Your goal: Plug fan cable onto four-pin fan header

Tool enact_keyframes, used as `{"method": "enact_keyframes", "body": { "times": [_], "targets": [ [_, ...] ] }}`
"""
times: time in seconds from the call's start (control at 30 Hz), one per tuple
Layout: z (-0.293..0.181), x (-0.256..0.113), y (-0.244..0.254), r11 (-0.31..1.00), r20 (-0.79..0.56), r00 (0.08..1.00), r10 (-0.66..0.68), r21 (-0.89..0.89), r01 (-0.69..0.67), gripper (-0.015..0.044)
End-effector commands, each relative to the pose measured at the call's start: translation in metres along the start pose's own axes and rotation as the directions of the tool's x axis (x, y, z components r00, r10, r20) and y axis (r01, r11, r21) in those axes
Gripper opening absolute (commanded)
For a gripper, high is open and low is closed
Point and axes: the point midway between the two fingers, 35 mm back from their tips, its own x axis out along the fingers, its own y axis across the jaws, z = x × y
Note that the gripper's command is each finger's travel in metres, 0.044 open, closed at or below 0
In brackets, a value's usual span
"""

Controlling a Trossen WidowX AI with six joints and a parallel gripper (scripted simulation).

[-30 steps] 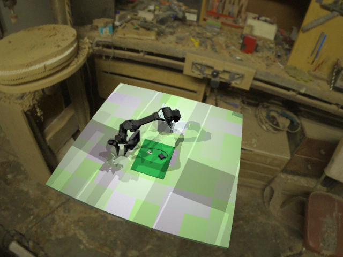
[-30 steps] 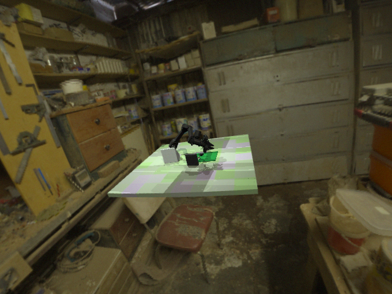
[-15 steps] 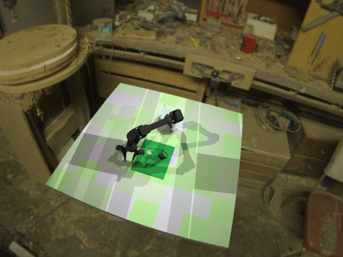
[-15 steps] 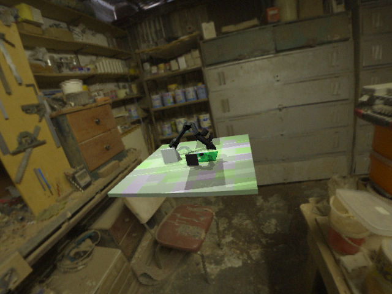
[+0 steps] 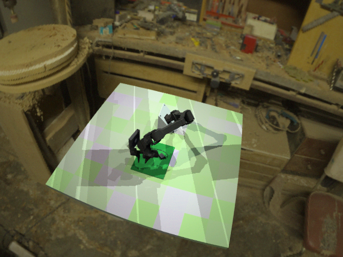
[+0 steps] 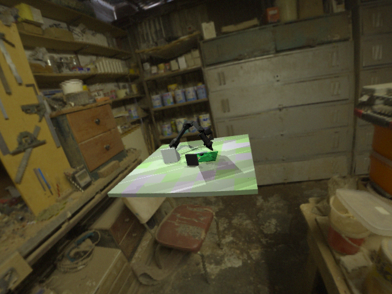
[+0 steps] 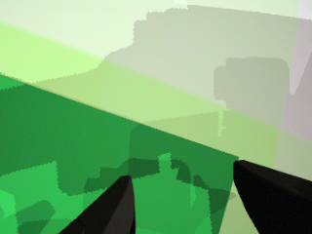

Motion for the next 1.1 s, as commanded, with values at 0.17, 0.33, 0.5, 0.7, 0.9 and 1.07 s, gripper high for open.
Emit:
{"method": "enact_keyframes", "body": {
  "times": [0.17, 0.33, 0.5, 0.7, 0.9, 1.07],
  "targets": [
    [-0.038, -0.031, 0.104, 0.931, -0.378, 0.922, 0.084, -0.299, -0.207, 0.0210],
    [-0.053, -0.051, 0.142, 0.866, -0.503, 0.856, 0.119, -0.369, -0.338, 0.0210],
    [-0.056, -0.055, 0.149, 0.852, -0.525, 0.842, 0.126, -0.378, -0.363, 0.0210],
    [-0.056, -0.055, 0.149, 0.852, -0.525, 0.842, 0.126, -0.378, -0.363, 0.0210],
    [-0.066, -0.026, 0.157, 0.851, -0.524, 0.842, 0.127, -0.378, -0.364, 0.0210],
    [-0.066, -0.025, 0.157, 0.851, -0.524, 0.842, 0.127, -0.378, -0.364, 0.0210]
  ]
}}
